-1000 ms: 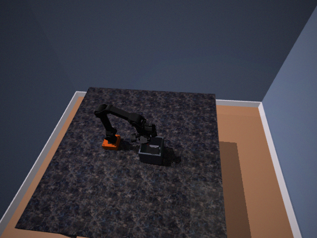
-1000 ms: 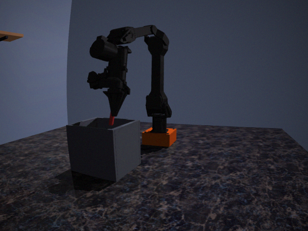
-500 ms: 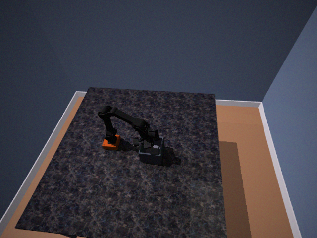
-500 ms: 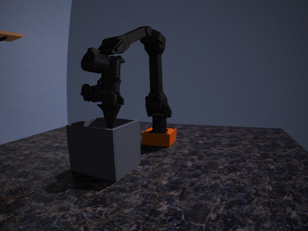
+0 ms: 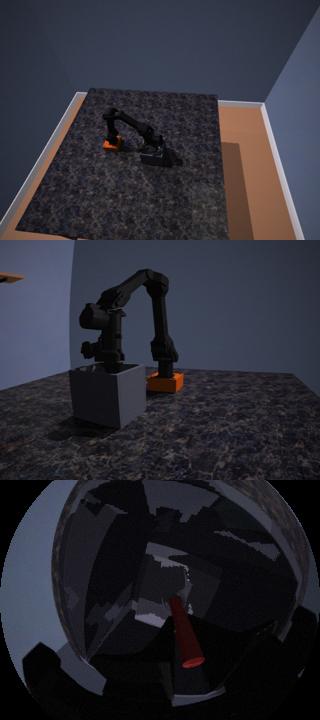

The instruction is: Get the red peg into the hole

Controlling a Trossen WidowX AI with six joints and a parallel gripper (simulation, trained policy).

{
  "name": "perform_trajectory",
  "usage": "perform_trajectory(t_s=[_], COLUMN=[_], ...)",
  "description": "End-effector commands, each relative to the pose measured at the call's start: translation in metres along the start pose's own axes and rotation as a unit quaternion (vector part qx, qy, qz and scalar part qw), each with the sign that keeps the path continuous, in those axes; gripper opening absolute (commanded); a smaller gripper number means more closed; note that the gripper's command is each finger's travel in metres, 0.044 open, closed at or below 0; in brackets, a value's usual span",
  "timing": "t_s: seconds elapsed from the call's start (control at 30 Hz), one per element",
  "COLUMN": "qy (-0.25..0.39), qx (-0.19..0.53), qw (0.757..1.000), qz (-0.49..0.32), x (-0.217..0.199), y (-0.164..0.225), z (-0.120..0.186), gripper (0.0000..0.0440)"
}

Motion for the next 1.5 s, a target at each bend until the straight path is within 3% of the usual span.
perform_trajectory(t_s=[0.0, 0.23, 0.57, 0.73, 1.47], qy=[0.013, 0.031, 0.029, 0.018, -0.114], qx=[0.003, 0.014, 0.032, 0.042, 0.073], qw=[1.000, 0.999, 0.999, 0.999, 0.991], qz=[0.010, 0.020, 0.017, 0.013, 0.006], x=[-0.003, -0.003, -0.004, -0.001, 0.033], y=[0.000, 0.000, -0.010, -0.015, -0.045], z=[-0.012, -0.019, -0.008, 0.000, 0.070], gripper=[0.0007, 0.0137, 0.0149, 0.0186, 0.0235])
Point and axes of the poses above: the point midway between the two fingers, 35 mm back from their tips, its own z axis back along the fingers, its own x axis across the jaws, y = z × x, the point moved 2 cm from there along z, back along the fingers, and after that the axes turned 1 degree about -z, right-handed, at the moved point
